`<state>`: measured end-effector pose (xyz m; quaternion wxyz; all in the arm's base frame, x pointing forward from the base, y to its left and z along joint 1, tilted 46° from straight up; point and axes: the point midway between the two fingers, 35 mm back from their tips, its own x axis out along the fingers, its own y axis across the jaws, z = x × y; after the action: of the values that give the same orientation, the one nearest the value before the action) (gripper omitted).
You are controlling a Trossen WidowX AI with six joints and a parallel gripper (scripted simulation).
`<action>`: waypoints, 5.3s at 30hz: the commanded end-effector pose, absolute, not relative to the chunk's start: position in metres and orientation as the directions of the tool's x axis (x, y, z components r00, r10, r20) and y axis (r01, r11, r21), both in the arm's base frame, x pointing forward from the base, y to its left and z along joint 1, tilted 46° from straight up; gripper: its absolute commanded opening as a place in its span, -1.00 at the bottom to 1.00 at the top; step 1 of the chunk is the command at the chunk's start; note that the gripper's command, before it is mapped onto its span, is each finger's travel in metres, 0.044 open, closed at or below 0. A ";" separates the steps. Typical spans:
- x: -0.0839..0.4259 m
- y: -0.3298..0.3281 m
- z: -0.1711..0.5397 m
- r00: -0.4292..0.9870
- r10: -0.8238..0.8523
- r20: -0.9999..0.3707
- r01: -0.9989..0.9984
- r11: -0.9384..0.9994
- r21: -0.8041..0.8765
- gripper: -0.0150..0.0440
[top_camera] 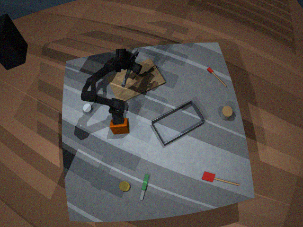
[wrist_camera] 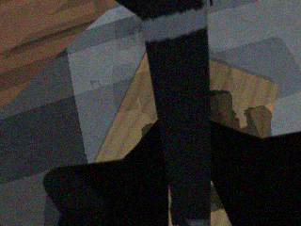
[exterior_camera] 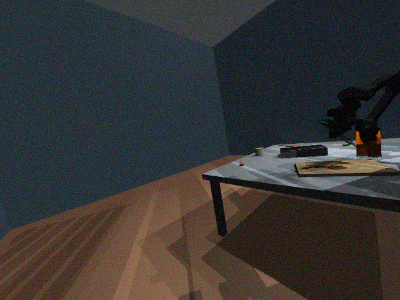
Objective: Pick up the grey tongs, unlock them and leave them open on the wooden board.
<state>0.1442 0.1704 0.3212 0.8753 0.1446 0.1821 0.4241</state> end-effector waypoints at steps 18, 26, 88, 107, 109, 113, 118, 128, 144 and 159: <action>0.136 0.153 0.331 0.634 0.773 -0.006 -0.691 0.570 0.445 -1.00; 0.136 0.153 0.331 0.634 0.773 -0.006 -0.691 0.570 0.445 -1.00; 0.160 0.203 0.305 0.315 0.754 -0.576 -0.700 0.595 0.396 -1.00; 0.164 0.214 0.298 0.145 0.712 -0.687 -0.695 0.568 0.441 -1.00; 0.164 0.214 0.298 0.145 0.712 -0.687 -0.695 0.568 0.441 -1.00; 0.165 0.217 0.295 0.145 0.711 -0.688 -0.695 0.568 0.441 -1.00; 0.167 0.223 0.290 0.145 0.711 -0.688 -0.695 0.568 0.441 -1.00; 0.171 0.234 0.279 0.145 0.712 -0.687 -0.694 0.568 0.442 -1.00; 0.173 0.253 0.261 0.145 0.713 -0.686 -0.694 0.567 0.444 -1.00; 0.173 0.258 0.255 0.140 0.714 -0.686 -0.697 0.563 0.444 -0.47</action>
<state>0.1726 0.2584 0.2547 0.7548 0.0090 0.4603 0.4672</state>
